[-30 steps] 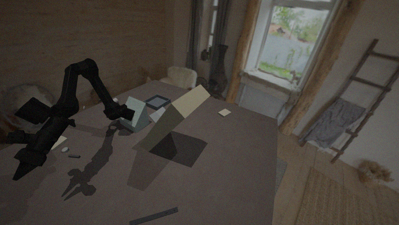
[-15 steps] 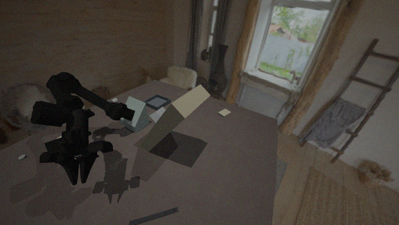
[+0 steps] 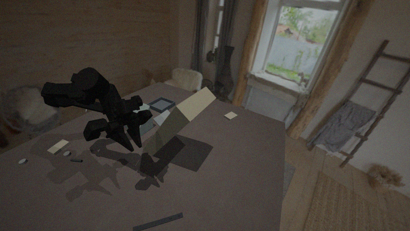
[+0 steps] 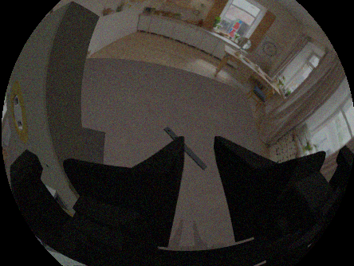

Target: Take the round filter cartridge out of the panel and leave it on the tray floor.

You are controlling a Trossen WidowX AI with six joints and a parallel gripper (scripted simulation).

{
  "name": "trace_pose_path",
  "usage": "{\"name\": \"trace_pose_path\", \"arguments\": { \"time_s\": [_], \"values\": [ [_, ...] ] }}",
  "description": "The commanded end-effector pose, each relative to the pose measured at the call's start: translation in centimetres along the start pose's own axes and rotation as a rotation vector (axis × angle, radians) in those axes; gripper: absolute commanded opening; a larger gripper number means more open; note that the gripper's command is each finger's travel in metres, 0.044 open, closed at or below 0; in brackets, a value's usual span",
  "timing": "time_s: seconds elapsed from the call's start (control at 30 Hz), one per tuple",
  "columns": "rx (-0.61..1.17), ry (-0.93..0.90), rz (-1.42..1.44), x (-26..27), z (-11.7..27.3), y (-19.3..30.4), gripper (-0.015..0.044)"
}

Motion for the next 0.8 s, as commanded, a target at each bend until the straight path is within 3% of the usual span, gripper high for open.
{"name": "trace_pose_path", "arguments": {
  "time_s": [0.0, 0.2, 0.5, 0.77],
  "values": [
    [-0.033, -0.068, 0.24, 3.6, 1.7, -1.9, 0.0114],
    [-0.176, -0.213, 0.556, 9.9, 6.2, -3.8, 0.0114],
    [-0.176, -0.127, 1.364, 18.7, 11.4, -1.0, 0.0114],
    [-0.177, -0.122, 1.383, 18.9, 11.6, -0.9, 0.0114]
  ]
}}
Point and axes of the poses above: the point midway between the two fingers, 35 mm back from their tips, its own z axis back along the fingers, its own x axis across the jaws, y = z × x, the point moved 1 cm from there along z, back along the fingers, and after that the axes turned 12 degrees about -z, right-handed, at the moved point
